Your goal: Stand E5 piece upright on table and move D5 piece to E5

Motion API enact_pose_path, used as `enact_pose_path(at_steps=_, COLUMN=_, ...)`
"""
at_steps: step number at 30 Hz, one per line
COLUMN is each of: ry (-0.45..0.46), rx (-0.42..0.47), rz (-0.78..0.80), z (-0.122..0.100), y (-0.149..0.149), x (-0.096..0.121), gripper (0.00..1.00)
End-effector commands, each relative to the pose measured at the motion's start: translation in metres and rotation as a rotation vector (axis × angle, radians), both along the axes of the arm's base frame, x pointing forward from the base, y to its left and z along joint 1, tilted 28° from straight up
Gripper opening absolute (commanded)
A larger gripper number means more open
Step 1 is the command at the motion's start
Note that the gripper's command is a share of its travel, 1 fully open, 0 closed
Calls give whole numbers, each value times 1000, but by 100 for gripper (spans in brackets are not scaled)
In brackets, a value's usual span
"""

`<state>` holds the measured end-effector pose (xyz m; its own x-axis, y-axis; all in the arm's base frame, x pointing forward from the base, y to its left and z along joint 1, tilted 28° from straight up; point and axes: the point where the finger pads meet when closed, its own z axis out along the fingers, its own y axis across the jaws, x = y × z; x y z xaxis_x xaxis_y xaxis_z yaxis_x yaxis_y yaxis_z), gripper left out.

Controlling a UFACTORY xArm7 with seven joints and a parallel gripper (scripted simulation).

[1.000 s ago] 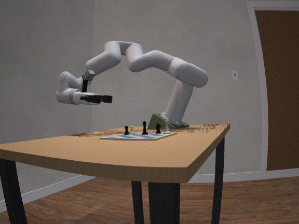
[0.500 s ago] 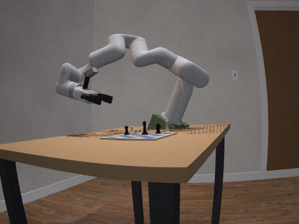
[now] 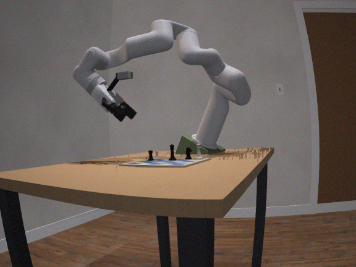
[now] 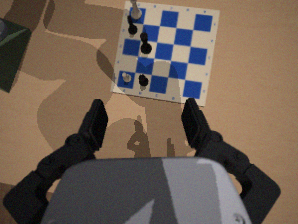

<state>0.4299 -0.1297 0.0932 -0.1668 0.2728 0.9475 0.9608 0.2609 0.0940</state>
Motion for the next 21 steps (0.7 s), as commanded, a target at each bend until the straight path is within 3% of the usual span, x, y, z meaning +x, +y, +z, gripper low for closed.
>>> enact_pose_path(at_steps=1, ry=-67, rx=-158, rz=10, z=11, y=0, x=1, gripper=100)
enact_pose_path(at_steps=3, ry=-67, rx=-158, rz=10, z=11, y=0, x=1, gripper=100)
enact_pose_path(at_steps=4, ry=-114, rx=-242, rz=31, z=21, y=0, x=-1, gripper=100)
enact_pose_path(at_steps=8, ry=-114, rx=-242, rz=31, z=21, y=0, x=-1, gripper=100)
enact_pose_path(at_steps=9, ry=-166, rx=-320, rz=53, z=30, y=-2, x=-4, gripper=100)
enact_pose_path(at_steps=21, ry=-166, rx=-320, rz=53, z=30, y=-2, x=-4, gripper=100)
